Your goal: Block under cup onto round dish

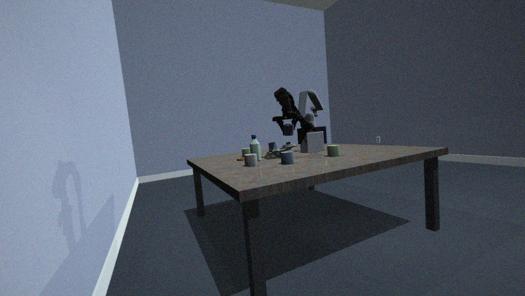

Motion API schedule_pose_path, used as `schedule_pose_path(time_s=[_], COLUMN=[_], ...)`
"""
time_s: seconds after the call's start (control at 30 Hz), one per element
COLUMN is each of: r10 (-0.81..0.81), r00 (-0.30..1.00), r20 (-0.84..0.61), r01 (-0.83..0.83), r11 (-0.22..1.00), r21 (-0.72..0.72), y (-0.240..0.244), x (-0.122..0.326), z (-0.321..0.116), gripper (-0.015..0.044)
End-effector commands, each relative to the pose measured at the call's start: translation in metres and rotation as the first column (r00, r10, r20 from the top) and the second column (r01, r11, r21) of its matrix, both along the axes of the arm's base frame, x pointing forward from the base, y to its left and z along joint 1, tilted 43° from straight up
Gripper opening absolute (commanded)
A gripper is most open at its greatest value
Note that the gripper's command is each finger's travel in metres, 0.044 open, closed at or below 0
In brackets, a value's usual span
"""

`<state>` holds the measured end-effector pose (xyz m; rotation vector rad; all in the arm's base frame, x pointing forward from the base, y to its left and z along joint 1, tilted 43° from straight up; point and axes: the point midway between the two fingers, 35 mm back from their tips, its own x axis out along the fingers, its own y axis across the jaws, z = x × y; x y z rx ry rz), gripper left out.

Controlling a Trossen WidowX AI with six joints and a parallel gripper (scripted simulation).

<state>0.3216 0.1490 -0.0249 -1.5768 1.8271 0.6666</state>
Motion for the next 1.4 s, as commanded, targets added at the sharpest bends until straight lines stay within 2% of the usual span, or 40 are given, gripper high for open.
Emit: schedule_pose_path(time_s=[0.0, 1.37], r10=[0.001, 0.001], r00=[1.0, 1.0], r20=[0.0, 0.0], r01=[-0.001, -0.001], r11=[1.0, 1.0], r21=[0.001, 0.001], y=[-0.0003, -0.0003], x=[0.0002, 0.0002], z=[-0.0005, -0.0005], gripper=[0.0, 0.0])
